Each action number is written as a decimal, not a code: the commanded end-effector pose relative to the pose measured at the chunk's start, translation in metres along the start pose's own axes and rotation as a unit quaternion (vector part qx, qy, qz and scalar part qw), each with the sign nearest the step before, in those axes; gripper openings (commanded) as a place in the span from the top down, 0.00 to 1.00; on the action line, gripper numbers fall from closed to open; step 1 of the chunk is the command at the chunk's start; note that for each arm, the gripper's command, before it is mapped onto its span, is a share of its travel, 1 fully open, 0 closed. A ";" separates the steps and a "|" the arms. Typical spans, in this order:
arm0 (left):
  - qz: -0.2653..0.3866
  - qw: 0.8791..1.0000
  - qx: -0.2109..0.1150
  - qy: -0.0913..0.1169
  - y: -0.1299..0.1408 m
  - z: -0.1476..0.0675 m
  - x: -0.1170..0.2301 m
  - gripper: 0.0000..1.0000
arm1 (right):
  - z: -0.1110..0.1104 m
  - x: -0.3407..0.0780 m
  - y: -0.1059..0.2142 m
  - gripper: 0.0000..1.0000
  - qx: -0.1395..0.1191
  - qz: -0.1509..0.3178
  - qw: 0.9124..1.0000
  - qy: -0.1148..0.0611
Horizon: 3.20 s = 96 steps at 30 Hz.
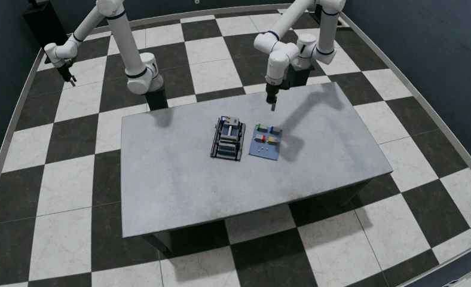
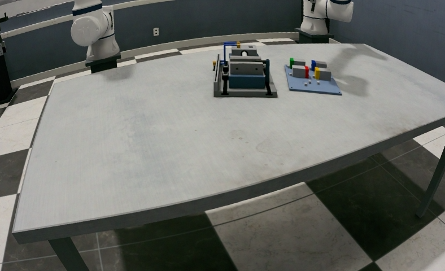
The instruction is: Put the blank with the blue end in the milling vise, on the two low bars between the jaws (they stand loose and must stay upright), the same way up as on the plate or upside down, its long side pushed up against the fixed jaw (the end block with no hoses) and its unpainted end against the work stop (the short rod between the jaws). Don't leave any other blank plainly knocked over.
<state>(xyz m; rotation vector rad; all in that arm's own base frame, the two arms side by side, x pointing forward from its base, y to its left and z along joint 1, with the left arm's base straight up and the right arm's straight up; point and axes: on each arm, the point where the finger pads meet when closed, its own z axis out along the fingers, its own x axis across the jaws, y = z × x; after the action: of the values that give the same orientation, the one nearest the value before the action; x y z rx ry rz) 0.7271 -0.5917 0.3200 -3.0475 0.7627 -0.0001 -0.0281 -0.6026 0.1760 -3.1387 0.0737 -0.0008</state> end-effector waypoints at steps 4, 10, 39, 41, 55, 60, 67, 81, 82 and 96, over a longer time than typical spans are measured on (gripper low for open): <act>0.000 1.000 0.000 0.001 0.000 -0.001 0.000 0.00 | -0.001 0.000 0.001 0.00 -0.001 0.000 1.000 0.000; 0.000 1.000 0.000 0.001 0.000 -0.001 0.000 0.00 | -0.001 0.000 0.001 0.00 -0.001 0.000 1.000 0.000; 0.000 1.000 0.000 0.001 0.000 -0.001 0.000 0.00 | -0.001 0.000 0.001 0.00 -0.001 0.000 1.000 0.000; 0.000 1.000 0.000 0.001 0.000 -0.001 0.000 0.00 | -0.001 0.000 0.001 0.00 -0.001 0.000 1.000 0.000; 0.004 1.000 0.000 0.001 -0.010 0.039 -0.010 0.00 | -0.001 0.000 0.001 0.00 -0.001 0.000 1.000 0.000; 0.004 1.000 0.000 0.001 -0.012 0.049 -0.013 0.00 | -0.001 0.000 0.001 0.00 -0.001 0.000 1.000 0.000; 0.004 1.000 0.000 0.001 -0.017 0.068 -0.018 0.00 | -0.001 0.000 0.001 0.00 -0.001 0.000 1.000 0.000; 0.004 1.000 0.000 0.001 -0.025 0.103 -0.027 0.00 | -0.001 0.000 0.001 0.00 -0.001 0.000 1.000 0.000; 0.004 1.000 0.000 0.001 -0.026 0.105 -0.028 0.00 | -0.001 0.000 0.001 0.00 -0.001 0.000 1.000 0.000; 0.004 1.000 0.000 0.001 -0.035 0.140 -0.037 0.00 | -0.001 0.000 0.001 0.00 -0.001 0.000 1.000 0.000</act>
<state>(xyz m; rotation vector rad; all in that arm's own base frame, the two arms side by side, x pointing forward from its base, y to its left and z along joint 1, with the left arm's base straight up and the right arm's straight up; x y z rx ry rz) 0.7115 -0.5460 0.1866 -3.0446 0.7754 -0.0002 -0.0281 -0.6026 0.1760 -3.1387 0.0737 -0.0008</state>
